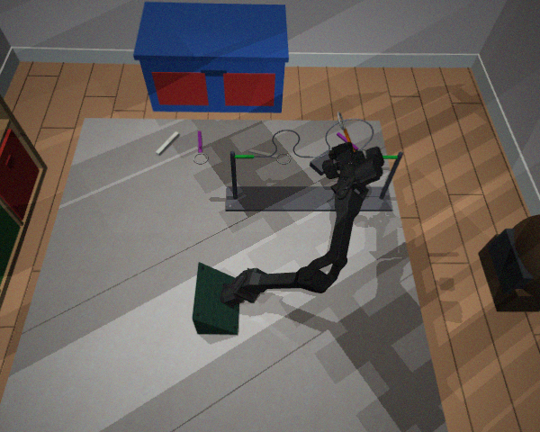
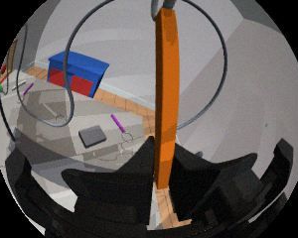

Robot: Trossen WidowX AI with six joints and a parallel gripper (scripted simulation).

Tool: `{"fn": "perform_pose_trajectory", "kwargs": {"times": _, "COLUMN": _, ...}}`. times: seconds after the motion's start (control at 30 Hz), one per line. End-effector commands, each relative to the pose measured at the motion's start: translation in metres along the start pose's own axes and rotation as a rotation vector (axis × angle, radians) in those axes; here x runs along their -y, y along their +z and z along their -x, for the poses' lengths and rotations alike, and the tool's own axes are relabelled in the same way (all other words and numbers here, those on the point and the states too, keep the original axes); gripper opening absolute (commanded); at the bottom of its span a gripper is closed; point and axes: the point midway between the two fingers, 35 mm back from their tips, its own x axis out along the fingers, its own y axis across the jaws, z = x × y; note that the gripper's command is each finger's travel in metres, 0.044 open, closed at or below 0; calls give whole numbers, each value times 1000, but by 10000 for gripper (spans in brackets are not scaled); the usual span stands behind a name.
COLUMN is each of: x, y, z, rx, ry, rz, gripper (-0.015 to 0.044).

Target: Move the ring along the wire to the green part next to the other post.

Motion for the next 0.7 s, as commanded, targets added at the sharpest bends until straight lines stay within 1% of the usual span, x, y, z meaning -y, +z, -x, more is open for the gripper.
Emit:
{"fn": "perform_pose_trajectory", "kwargs": {"times": 0.0, "x": 3, "y": 0, "z": 1, "rx": 11, "ry": -25, "rz": 53, "gripper": -150}}
{"fn": "perform_pose_trajectory", "kwargs": {"times": 0.67, "x": 13, "y": 2, "z": 0, "rx": 42, "ry": -135, "rz": 294, "gripper": -150}}
